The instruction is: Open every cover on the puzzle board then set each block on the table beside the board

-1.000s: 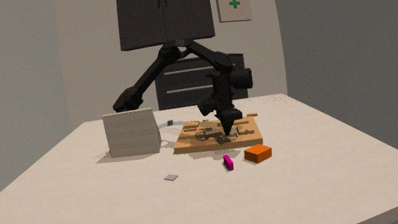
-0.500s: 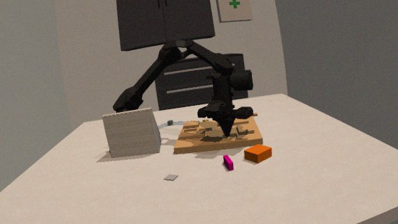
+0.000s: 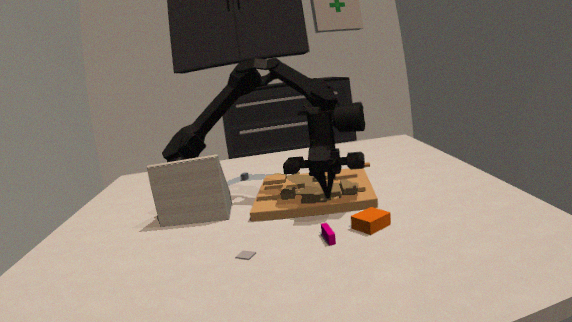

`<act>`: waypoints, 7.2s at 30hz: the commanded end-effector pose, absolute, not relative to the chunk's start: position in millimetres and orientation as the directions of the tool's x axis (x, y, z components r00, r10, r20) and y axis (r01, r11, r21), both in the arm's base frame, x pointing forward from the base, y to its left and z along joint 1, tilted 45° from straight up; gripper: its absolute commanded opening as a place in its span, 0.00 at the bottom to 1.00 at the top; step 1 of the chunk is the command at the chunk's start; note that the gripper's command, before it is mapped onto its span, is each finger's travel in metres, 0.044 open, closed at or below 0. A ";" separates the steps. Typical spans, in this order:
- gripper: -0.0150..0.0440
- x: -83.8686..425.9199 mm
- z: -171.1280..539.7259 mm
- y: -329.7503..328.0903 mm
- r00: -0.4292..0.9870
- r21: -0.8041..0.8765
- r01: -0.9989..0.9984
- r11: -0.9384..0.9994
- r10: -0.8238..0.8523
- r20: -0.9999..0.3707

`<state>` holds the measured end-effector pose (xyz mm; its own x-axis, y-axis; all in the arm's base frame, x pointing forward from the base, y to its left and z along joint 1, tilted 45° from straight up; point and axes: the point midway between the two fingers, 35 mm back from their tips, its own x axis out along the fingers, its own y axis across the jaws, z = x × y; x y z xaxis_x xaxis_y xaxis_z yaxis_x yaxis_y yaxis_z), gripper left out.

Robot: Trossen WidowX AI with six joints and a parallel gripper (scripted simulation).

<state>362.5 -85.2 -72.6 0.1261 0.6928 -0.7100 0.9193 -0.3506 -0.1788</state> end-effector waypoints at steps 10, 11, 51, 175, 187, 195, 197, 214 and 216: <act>0.25 370.2 -69.6 -80.7 0.131 -0.131 0.942 -0.310 0.696 -0.706; 0.25 370.2 -69.6 -80.7 0.131 -0.131 0.942 -0.310 0.696 -0.706; 0.25 368.9 -67.0 -85.4 0.132 -0.112 0.949 -0.294 0.694 -0.708; 0.50 365.1 -50.6 -102.9 0.131 -0.100 0.954 -0.282 0.695 -0.707; 0.50 366.7 -58.1 -95.6 0.131 -0.100 0.954 -0.282 0.695 -0.707; 0.50 367.8 -63.5 -90.0 0.131 -0.100 0.954 -0.282 0.695 -0.707; 0.50 368.0 -64.8 -88.6 0.131 -0.100 0.954 -0.282 0.695 -0.707; 0.50 369.1 -70.6 -82.8 0.131 -0.100 0.954 -0.282 0.695 -0.707; 0.50 369.4 -71.9 -81.4 0.131 -0.100 0.954 -0.282 0.695 -0.706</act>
<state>369.4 -84.1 -69.4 0.1295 0.6922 -0.7100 0.9560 -0.2772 -0.0959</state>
